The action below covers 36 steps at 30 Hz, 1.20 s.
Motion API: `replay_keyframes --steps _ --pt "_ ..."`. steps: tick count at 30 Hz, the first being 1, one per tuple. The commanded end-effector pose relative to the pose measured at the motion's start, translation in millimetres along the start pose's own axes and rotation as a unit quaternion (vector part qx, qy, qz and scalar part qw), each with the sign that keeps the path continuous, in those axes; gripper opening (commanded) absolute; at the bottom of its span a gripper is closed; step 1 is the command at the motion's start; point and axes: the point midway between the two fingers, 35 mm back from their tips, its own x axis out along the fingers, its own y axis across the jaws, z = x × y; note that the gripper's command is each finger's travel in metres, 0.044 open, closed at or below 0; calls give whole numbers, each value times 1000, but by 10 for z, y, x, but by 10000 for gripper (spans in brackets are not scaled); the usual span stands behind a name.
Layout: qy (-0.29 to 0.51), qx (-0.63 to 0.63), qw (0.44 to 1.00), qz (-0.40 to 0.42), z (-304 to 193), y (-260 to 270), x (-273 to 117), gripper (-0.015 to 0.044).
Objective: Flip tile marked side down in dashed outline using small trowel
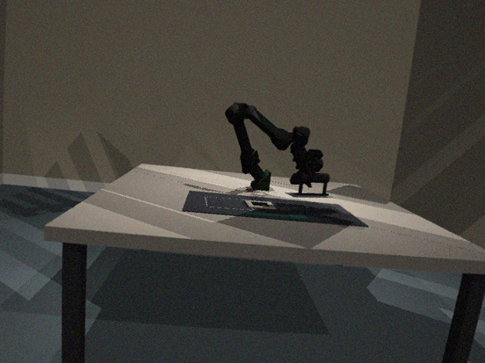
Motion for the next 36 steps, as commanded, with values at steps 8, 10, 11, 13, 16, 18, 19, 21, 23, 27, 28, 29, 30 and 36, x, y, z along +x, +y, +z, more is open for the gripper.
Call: replay_keyframes --steps 8,10,11,13,16,18,19,21,23,27,28,29,30,36 --pt "61 109 992 -10 -388 63 6 0" --pt "61 109 992 -10 -388 63 6 0" --pt "61 109 992 -10 -388 63 6 0" --pt "61 109 992 -10 -388 65 8 0" --pt "61 109 992 -10 -387 93 35 0" --pt "61 109 992 -10 -387 117 58 0" --pt "61 109 992 -10 -387 129 69 0" --pt "61 109 992 -10 -387 153 91 0" --pt "61 109 992 -10 -388 178 113 0" --pt "61 109 992 -10 -389 227 155 0" --pt "61 109 992 -10 -389 240 165 0" --pt "61 109 992 -10 -390 252 176 0" --pt "61 109 992 -10 -390 265 186 0" --pt "62 109 992 -10 -395 341 243 0"
